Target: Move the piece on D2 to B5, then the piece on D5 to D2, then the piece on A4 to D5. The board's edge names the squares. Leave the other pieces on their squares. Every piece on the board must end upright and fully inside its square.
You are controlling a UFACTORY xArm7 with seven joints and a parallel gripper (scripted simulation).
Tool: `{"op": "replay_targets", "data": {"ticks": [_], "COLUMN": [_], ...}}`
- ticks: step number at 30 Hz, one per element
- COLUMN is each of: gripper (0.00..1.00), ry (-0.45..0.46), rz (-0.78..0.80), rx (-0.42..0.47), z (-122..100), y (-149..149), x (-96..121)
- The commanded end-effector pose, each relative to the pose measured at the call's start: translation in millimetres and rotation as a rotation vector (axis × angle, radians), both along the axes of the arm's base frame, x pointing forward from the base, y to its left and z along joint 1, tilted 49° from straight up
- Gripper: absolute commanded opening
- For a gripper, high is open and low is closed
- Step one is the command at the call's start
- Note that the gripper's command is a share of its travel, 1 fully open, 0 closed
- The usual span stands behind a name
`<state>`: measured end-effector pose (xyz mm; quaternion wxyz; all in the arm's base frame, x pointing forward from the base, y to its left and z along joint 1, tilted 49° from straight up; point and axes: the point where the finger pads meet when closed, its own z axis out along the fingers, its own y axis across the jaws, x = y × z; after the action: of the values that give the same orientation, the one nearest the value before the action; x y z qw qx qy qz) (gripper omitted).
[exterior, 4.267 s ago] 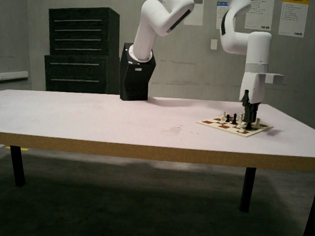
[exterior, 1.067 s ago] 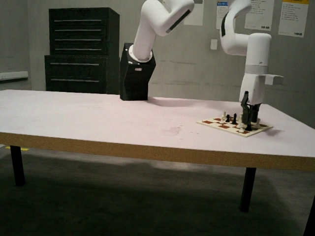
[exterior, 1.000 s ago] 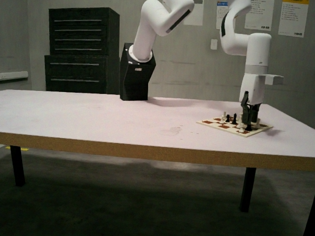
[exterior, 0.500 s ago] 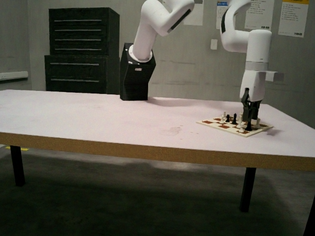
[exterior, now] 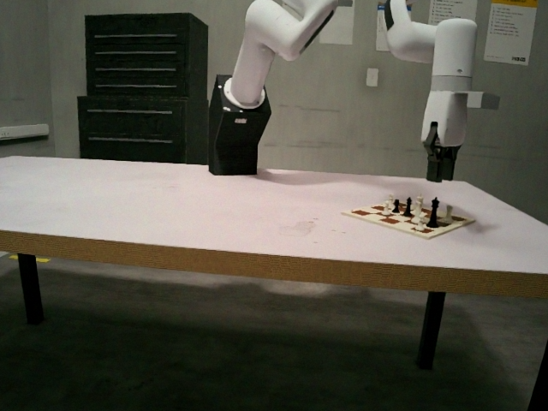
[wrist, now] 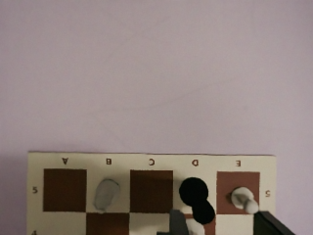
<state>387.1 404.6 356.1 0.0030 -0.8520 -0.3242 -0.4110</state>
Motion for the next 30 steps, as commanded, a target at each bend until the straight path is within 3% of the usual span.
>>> {"op": "replay_targets", "data": {"ticks": [1,5,6,30], "gripper": [0.43,0.43,1.00,1.00], "ry": [-0.002,-0.002,-0.002,-0.002], "rz": [0.001,0.001,0.001,0.001], "rx": [-0.001,-0.001,-0.001,-0.001], "z": [12.1,13.3,13.3,13.6], "y": [-5.8,-6.3,-6.3,-6.4], "x": [-13.8,-15.1,-15.1,-15.4]}}
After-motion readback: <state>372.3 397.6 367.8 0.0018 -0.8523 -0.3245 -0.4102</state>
